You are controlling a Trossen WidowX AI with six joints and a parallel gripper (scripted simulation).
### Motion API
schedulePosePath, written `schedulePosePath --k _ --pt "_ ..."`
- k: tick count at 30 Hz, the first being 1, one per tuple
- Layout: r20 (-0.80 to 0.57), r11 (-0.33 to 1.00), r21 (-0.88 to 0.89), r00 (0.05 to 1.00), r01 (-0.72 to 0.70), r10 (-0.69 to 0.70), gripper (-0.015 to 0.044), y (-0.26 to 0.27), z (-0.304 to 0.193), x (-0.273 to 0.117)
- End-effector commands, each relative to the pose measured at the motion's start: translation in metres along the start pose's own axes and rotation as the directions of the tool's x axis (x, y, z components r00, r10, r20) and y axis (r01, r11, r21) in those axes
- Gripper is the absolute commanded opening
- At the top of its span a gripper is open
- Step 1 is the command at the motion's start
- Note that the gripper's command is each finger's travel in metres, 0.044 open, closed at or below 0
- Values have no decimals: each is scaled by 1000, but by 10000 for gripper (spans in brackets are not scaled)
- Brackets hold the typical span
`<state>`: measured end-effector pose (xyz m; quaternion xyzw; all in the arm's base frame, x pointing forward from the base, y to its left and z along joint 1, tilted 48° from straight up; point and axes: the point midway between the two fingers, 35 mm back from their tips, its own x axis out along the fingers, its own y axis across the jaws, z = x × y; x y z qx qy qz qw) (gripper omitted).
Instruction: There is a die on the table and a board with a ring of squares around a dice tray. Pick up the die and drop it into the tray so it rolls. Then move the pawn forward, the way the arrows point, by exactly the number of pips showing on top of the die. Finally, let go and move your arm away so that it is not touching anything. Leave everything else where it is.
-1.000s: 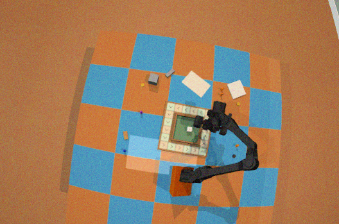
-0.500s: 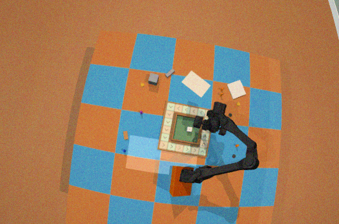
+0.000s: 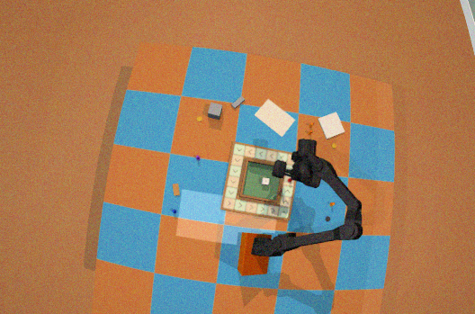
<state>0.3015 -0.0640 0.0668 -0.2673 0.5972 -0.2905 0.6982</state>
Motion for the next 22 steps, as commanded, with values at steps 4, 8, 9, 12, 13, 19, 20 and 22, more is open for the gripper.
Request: schedulePosePath --k 4,8,9,12,13,19,20,22 --pt "2 1000 -8 1000 -18 18 440 16 -9 -17" --pt "-3 997 -62 998 -56 56 440 58 -43 -44" --pt "-6 995 -74 998 -59 59 440 66 -53 -50" --pt "-14 993 -109 998 -55 53 440 84 -85 -67" --pt "-16 992 -119 999 -48 46 440 88 -95 -71" --pt "-9 991 -131 999 -41 40 440 94 -108 -80" --pt "-9 991 -131 999 -41 40 440 94 -108 -80" --pt "-9 991 -131 999 -41 40 440 94 -108 -80"
